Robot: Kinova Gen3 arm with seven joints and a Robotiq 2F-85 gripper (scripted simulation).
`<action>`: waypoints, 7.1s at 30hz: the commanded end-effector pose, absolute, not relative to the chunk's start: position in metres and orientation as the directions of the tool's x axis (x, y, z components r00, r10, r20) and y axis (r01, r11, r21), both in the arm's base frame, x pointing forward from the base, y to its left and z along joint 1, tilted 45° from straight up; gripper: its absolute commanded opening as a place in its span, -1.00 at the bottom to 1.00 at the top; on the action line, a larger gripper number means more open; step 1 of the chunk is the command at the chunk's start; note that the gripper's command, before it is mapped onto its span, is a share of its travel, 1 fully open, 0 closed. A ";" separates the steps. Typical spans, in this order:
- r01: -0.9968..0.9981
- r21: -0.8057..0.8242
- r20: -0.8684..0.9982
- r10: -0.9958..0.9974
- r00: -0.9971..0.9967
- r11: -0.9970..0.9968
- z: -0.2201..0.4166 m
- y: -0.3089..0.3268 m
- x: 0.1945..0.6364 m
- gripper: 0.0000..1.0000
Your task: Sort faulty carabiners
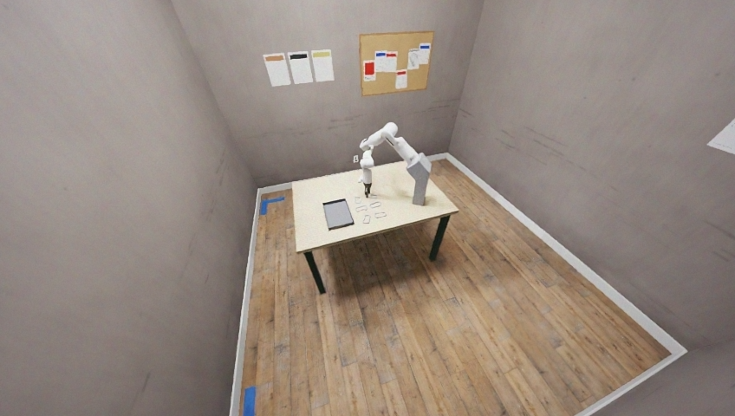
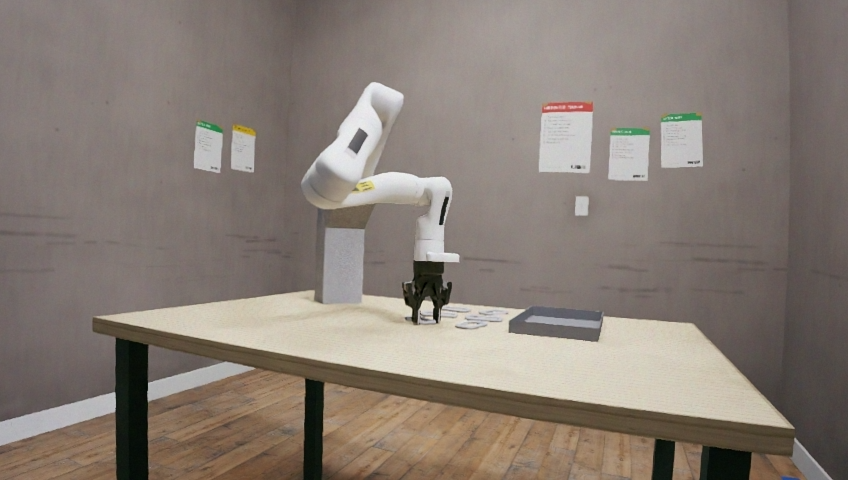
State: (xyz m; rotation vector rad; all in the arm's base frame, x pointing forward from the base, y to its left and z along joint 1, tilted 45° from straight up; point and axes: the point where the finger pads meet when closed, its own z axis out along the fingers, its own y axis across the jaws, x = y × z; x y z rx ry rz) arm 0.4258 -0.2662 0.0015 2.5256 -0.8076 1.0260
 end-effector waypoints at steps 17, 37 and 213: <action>-0.603 0.057 0.709 -0.393 0.585 -0.795 0.037 -0.242 0.399 -1.00; -0.607 0.055 0.708 -0.398 0.583 -0.793 0.061 -0.225 0.381 -1.00; -0.612 0.055 0.705 -0.403 0.583 -0.789 0.231 -0.127 0.657 1.00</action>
